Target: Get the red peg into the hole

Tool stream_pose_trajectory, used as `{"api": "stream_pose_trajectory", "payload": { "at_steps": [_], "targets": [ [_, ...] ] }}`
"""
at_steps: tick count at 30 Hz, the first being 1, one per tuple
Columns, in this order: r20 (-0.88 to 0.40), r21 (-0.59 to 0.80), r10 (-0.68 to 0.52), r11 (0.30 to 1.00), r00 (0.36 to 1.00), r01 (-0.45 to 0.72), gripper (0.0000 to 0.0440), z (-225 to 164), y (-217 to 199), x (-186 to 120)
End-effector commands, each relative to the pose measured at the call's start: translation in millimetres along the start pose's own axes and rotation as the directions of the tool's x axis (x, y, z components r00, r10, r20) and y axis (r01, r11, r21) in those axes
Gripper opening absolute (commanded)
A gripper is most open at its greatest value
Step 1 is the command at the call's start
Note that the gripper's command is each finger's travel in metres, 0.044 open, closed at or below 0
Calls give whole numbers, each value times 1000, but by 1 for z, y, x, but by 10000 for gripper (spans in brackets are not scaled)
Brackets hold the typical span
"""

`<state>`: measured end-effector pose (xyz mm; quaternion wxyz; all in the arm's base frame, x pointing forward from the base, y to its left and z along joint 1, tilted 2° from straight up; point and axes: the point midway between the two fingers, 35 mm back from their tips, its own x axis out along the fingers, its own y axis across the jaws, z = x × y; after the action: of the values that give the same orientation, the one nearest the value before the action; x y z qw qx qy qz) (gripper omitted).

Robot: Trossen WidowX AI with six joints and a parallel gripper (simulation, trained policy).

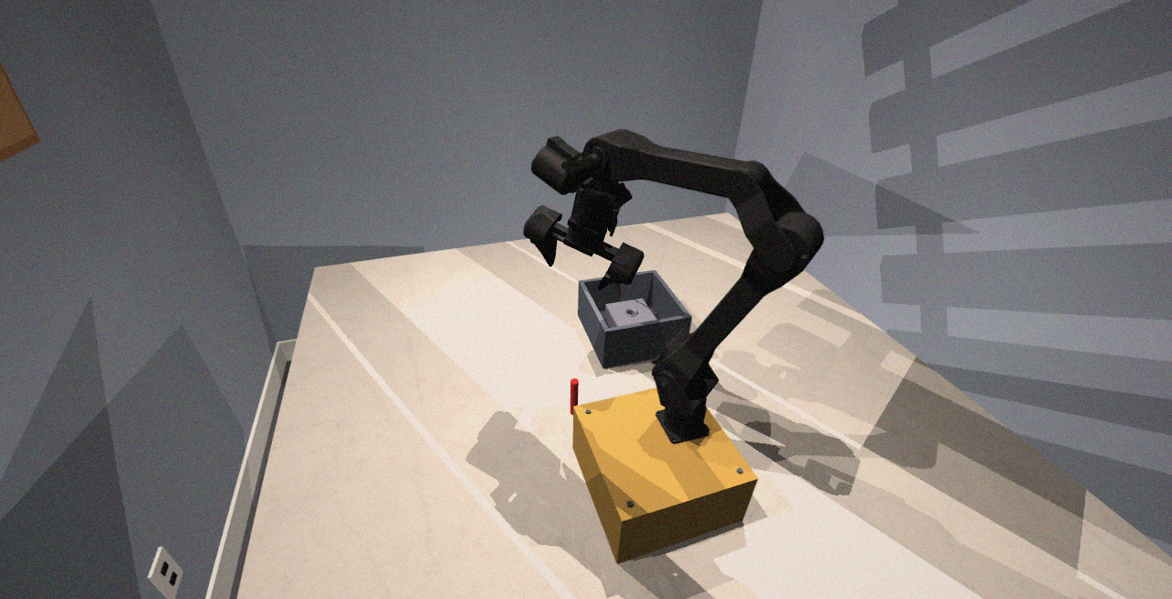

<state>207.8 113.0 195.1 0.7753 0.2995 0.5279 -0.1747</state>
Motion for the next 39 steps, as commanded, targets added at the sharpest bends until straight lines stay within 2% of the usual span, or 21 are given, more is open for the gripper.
{"api": "stream_pose_trajectory", "payload": {
  "at_steps": [1,10,18,28,39],
  "targets": [
    [-72,-51,-127,991,989,124,440,-17,-18,17],
    [-172,-116,-352,935,920,336,440,-45,-46,45],
    [-219,-142,-469,883,855,448,440,-62,-59,69],
    [-245,-147,-524,851,816,503,440,-76,-63,100],
    [-244,-130,-523,852,817,507,440,-87,-65,140]
  ]
}}
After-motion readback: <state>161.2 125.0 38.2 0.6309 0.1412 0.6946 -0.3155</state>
